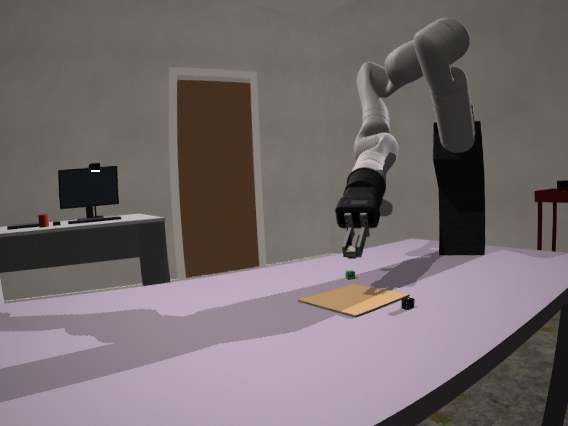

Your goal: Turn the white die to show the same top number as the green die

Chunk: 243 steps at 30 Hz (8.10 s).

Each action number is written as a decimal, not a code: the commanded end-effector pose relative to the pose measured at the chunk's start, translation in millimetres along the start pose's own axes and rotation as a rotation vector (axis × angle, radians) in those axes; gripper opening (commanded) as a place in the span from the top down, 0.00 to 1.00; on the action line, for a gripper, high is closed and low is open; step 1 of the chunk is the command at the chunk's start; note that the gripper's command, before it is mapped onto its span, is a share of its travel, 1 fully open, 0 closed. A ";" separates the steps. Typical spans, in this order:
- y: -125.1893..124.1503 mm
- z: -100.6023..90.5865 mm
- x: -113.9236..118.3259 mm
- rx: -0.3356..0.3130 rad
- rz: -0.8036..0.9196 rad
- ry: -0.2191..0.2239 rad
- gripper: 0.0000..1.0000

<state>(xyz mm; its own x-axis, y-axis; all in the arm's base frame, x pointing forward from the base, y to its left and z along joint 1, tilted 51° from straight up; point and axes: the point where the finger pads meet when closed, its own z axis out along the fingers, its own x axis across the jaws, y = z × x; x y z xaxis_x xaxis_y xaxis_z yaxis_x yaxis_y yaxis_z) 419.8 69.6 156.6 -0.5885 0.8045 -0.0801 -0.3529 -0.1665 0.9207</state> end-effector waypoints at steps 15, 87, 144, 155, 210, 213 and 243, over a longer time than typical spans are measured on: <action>-46.2 23.9 2.9 0.000 0.003 0.008 0.66; -61.7 32.0 2.8 0.000 0.003 0.008 0.66; -61.8 32.0 2.8 0.000 0.003 0.008 0.36; -61.8 32.0 2.8 0.000 0.003 0.008 0.36; -61.5 -18.1 2.4 0.000 0.003 0.008 0.36; -58.5 -19.8 2.3 0.000 0.003 0.008 0.36; -9.1 -46.3 0.1 0.005 0.003 0.007 0.36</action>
<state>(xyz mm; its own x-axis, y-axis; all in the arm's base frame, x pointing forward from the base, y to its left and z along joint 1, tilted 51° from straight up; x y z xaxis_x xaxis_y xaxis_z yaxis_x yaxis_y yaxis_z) 390.3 46.6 128.8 -0.5937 0.8001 -0.0857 -0.3515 -0.1620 0.9221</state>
